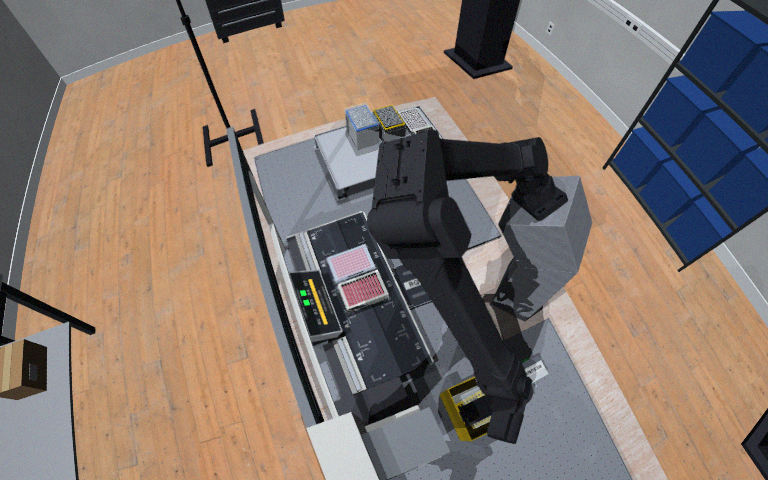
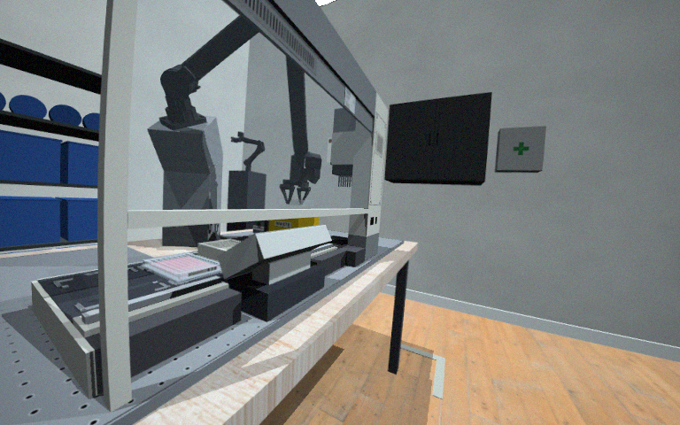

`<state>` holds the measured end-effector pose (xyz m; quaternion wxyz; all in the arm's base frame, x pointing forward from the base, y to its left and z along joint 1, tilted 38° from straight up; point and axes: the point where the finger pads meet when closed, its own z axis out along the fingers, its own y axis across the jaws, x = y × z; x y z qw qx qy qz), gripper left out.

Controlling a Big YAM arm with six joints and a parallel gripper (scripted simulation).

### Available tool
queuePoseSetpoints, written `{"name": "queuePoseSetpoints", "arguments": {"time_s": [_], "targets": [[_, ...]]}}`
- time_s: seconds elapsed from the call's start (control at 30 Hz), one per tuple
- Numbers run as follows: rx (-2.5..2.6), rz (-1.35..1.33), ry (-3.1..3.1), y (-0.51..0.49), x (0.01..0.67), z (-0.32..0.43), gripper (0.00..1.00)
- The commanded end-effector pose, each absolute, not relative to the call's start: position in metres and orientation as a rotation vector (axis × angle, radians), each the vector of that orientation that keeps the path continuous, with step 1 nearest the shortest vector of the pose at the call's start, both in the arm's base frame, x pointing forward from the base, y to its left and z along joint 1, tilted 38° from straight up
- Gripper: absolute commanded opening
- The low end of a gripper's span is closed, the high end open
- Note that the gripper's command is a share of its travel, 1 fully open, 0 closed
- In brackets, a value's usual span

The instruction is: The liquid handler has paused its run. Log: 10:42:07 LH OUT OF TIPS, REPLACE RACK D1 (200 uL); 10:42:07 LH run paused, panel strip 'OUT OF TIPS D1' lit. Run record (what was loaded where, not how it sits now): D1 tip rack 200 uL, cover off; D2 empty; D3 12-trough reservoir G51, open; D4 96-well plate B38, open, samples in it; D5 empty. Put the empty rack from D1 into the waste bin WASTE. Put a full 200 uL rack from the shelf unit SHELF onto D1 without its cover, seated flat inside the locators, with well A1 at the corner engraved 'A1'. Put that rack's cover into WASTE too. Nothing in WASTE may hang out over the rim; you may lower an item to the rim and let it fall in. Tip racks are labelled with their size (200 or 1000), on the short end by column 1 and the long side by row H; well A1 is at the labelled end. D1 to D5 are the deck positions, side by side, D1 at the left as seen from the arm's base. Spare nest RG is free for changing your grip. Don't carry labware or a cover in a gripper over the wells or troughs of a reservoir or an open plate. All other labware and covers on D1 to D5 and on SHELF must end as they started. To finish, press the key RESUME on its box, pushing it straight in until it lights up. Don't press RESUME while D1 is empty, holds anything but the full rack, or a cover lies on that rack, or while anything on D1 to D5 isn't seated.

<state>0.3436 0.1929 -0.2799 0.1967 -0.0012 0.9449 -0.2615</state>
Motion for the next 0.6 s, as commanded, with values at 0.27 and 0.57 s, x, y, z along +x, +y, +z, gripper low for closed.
{"name": "queuePoseSetpoints", "arguments": {"time_s": [0.27, 0.57], "targets": [[-0.001, -0.716, 2.636, 0.188, 0.361, -0.295, 0.00], [-0.011, -0.707, 2.633, 0.190, 0.360, -0.295, 0.00]]}}
